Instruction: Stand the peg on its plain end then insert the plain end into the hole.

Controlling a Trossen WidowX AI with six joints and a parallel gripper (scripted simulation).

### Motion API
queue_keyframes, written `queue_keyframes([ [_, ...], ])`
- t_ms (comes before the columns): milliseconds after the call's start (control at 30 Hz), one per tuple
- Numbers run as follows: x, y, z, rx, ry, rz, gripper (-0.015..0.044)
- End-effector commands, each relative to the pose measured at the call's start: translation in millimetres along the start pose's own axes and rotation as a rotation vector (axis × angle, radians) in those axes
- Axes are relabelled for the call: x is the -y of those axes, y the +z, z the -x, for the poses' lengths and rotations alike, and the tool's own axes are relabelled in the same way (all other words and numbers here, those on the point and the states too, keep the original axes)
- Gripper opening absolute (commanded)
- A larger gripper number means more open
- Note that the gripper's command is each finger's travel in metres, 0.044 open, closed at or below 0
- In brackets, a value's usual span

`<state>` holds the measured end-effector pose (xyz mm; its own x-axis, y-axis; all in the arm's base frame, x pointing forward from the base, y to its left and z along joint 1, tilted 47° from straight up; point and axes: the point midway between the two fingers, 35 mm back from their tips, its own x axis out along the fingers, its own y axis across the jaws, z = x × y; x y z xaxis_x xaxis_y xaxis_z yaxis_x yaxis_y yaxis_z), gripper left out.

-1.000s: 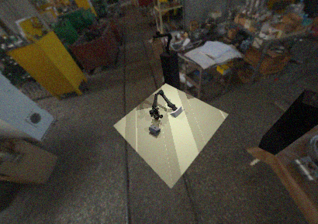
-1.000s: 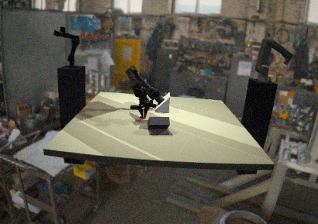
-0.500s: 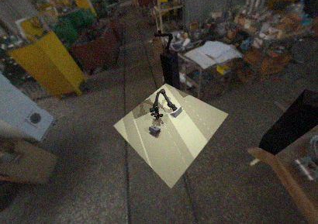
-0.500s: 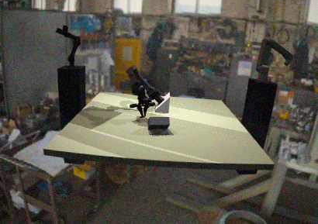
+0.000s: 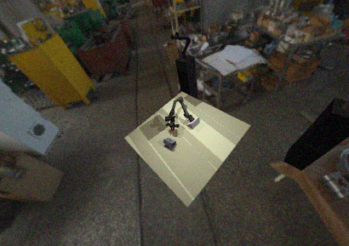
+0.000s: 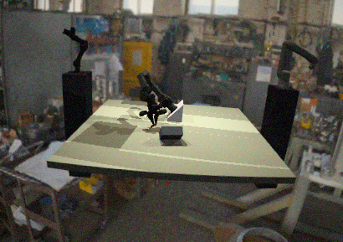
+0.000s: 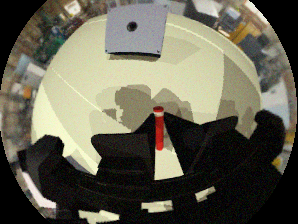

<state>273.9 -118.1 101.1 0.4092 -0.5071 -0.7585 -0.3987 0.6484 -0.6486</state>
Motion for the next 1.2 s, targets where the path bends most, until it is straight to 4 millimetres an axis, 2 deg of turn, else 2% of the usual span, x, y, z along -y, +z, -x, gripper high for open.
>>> queue_keyframes([
  [0,-1.8,-1.9,2.4,0.035,0.001,0.006,0.0049],
  [1167,-1.6,-16.5,21.0,0.339,0.001,0.008,0.0049],
])
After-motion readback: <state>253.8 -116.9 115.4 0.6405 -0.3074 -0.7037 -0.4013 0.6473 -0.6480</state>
